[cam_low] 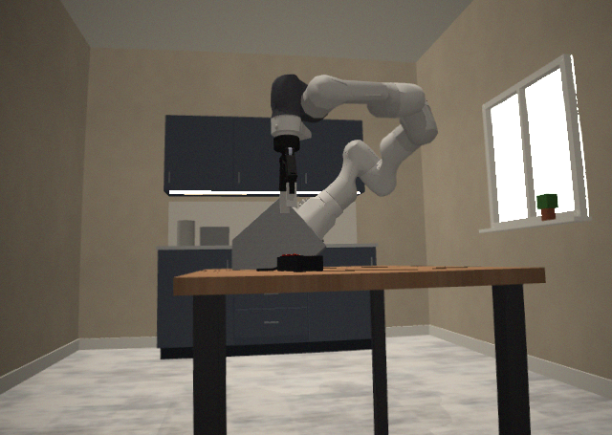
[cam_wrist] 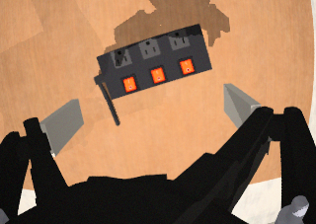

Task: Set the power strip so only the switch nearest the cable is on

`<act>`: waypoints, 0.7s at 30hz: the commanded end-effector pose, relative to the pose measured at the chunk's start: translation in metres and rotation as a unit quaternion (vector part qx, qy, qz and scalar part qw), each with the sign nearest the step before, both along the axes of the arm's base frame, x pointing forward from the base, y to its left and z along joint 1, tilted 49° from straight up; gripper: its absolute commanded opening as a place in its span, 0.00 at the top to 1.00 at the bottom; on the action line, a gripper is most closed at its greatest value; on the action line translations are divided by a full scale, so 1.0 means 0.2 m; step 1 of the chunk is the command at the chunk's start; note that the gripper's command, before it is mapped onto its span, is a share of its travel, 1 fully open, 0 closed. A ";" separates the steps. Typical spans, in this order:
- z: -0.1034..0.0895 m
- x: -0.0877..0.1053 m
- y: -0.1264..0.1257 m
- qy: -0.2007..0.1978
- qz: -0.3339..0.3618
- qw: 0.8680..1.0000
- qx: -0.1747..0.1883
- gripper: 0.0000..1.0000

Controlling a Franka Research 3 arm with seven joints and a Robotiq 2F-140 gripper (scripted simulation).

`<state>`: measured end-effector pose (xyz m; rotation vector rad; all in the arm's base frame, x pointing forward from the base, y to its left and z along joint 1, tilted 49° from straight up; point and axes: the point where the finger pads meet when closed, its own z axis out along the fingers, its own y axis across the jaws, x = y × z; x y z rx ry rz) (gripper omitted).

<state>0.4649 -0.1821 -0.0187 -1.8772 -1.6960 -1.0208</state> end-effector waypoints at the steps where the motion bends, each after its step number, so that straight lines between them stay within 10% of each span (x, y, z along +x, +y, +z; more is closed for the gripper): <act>1: -0.03 0.00 0.01 -0.058 0.056 0.997 -0.022 0.00; 21: -0.16 0.10 0.17 -0.247 0.252 0.932 -0.077 0.00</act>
